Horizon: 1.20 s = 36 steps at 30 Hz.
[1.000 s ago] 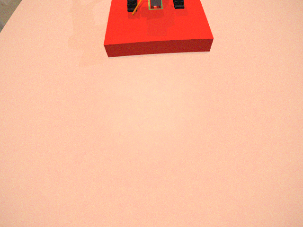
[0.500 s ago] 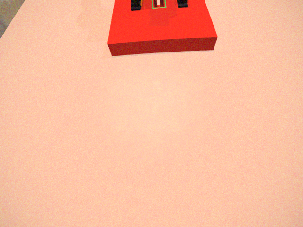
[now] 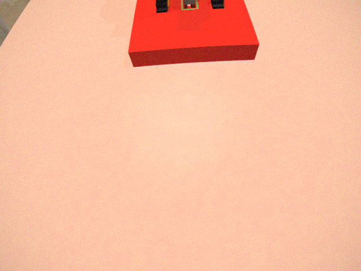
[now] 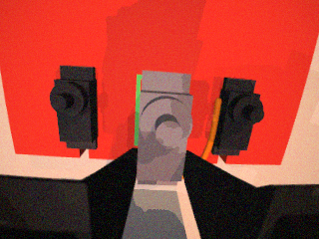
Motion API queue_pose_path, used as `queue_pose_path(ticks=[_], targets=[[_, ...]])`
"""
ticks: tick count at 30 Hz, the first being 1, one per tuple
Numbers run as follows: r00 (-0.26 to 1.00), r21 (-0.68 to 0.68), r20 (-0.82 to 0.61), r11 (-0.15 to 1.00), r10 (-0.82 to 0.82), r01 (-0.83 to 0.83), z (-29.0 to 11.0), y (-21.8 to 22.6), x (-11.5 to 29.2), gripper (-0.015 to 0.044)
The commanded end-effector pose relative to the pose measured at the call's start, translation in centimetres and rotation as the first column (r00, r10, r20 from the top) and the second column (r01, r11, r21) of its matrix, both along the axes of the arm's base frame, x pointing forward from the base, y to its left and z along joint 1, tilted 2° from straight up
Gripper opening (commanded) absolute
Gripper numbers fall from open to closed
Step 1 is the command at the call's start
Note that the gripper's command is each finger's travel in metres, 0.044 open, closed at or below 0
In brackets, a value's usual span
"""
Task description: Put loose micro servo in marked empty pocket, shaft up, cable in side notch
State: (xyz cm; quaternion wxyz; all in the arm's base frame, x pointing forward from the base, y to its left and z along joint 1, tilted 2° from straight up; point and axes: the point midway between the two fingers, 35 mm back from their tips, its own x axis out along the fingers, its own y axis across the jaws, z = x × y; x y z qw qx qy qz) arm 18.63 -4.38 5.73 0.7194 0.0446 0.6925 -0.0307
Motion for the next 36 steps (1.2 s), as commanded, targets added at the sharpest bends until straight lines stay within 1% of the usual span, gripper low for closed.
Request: queue_pose_path(ticks=[1,36], targets=[[1.000,-0.002,0.002,1.000,0.001,-0.001,-0.1,0.0,0.0,0.0000],[1.000,-0.002,0.002,1.000,0.001,-0.001,-2.5,0.0,0.1,0.0000]])
